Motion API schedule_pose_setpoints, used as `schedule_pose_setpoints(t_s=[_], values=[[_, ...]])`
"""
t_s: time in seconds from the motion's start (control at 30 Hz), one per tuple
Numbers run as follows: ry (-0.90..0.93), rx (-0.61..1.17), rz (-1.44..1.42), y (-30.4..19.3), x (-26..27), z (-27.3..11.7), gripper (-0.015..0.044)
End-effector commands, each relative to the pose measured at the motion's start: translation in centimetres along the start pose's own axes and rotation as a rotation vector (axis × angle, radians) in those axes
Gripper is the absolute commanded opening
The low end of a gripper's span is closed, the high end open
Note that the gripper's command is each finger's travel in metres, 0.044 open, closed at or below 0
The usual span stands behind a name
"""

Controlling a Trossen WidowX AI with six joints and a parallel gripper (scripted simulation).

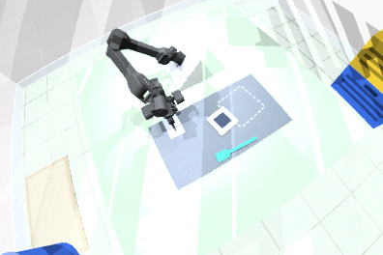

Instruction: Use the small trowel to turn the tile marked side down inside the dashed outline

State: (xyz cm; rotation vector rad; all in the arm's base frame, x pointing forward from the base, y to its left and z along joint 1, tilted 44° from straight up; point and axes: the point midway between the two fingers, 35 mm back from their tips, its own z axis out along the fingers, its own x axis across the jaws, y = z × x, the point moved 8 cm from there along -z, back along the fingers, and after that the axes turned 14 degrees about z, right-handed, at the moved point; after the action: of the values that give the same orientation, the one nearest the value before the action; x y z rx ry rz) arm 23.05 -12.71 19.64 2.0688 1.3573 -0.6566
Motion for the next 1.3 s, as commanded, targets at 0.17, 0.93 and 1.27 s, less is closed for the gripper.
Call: schedule_pose_setpoints(t_s=[0.17, 0.93, 1.27], values=[[0.000, -0.001, -0.002, 0.03, 0.02, 0.03, 0.0130], [0.000, -0.001, 0.422, 0.03, 0.02, 0.03, 0.0130], [0.000, -0.001, 0.716, 0.03, 0.02, 0.04, 0.0130]])
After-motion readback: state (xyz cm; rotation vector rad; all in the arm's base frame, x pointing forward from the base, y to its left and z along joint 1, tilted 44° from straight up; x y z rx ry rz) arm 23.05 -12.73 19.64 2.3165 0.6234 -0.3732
